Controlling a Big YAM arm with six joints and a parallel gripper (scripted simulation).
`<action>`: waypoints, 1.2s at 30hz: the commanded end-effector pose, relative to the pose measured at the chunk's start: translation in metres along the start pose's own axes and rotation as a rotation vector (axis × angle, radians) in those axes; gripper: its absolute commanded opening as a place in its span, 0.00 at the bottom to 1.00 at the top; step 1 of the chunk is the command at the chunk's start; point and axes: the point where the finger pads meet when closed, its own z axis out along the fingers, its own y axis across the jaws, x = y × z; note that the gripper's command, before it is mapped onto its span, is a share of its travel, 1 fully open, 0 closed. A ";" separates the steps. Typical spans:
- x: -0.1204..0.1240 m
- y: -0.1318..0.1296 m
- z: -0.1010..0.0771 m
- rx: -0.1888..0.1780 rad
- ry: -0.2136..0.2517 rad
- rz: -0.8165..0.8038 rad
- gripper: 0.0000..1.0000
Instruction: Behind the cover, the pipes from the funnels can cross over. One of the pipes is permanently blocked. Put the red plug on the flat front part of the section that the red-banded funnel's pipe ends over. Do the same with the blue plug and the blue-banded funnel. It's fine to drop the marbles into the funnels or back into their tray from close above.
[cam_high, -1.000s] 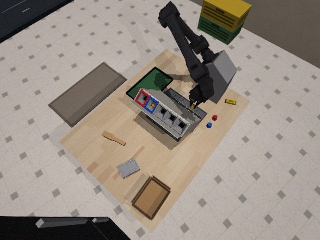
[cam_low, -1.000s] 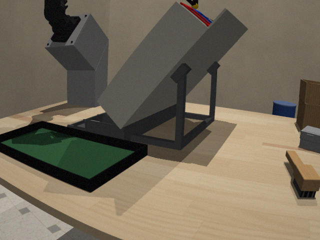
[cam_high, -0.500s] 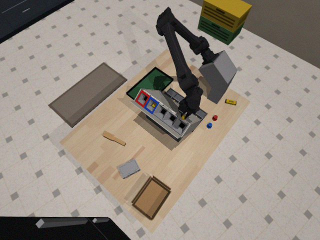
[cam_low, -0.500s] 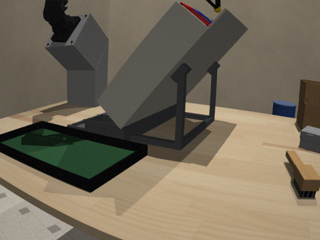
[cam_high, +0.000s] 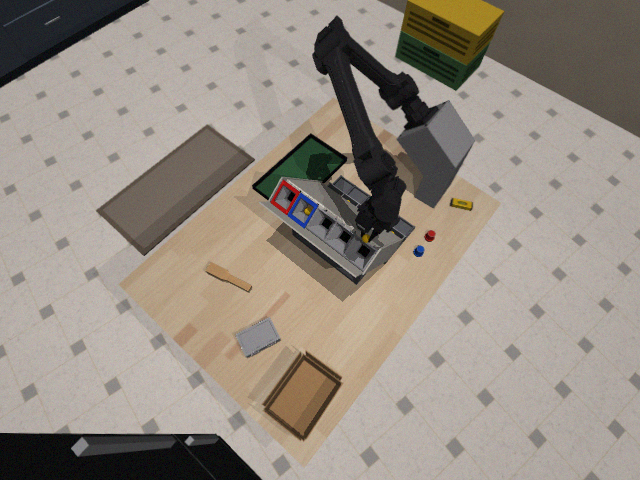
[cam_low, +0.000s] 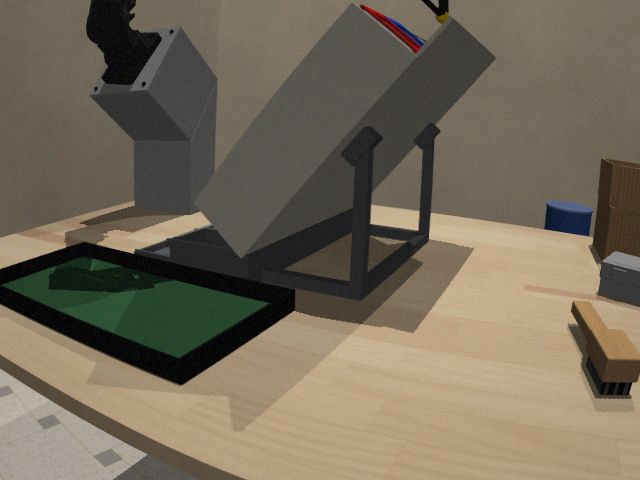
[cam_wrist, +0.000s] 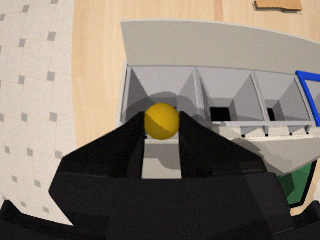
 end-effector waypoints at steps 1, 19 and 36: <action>-0.022 -0.003 -0.005 -0.008 -0.028 0.027 0.00; -0.023 -0.003 -0.004 -0.011 -0.034 0.007 0.00; -0.023 -0.003 -0.004 -0.009 -0.028 -0.006 0.00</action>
